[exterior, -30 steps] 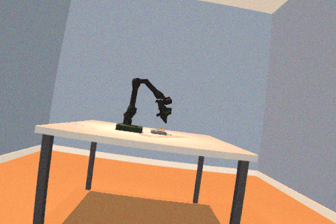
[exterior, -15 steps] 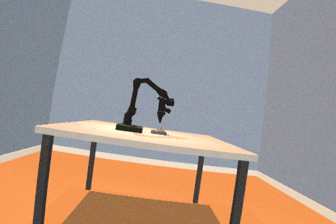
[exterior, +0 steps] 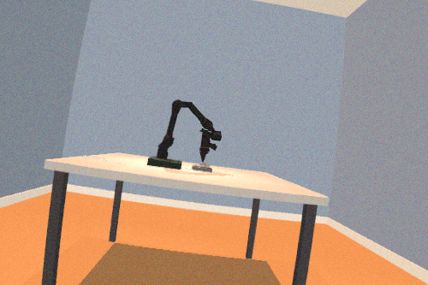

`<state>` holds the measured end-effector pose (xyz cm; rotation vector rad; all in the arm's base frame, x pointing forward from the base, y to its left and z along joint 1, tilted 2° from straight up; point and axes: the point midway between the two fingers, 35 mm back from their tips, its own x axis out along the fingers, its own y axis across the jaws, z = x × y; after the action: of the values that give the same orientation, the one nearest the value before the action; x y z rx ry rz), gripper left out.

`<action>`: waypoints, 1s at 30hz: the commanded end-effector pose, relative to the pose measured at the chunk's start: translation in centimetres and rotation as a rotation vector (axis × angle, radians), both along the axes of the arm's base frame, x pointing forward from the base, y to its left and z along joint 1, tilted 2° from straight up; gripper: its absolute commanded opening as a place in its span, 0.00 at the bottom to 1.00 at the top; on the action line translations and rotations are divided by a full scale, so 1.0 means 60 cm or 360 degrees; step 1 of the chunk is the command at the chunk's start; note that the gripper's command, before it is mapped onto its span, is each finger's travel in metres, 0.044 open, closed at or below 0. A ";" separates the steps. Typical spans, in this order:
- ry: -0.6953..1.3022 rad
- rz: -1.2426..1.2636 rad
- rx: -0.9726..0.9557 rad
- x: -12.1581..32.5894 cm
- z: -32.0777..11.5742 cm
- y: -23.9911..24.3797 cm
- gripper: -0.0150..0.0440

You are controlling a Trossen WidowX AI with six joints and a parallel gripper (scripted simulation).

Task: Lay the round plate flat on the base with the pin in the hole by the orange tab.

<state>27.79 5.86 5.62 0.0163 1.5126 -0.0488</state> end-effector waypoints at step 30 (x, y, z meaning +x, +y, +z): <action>0.0005 -0.0006 0.0005 0.029 -0.018 -0.012 0.25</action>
<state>28.79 5.80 4.62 0.0244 1.5359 -0.0302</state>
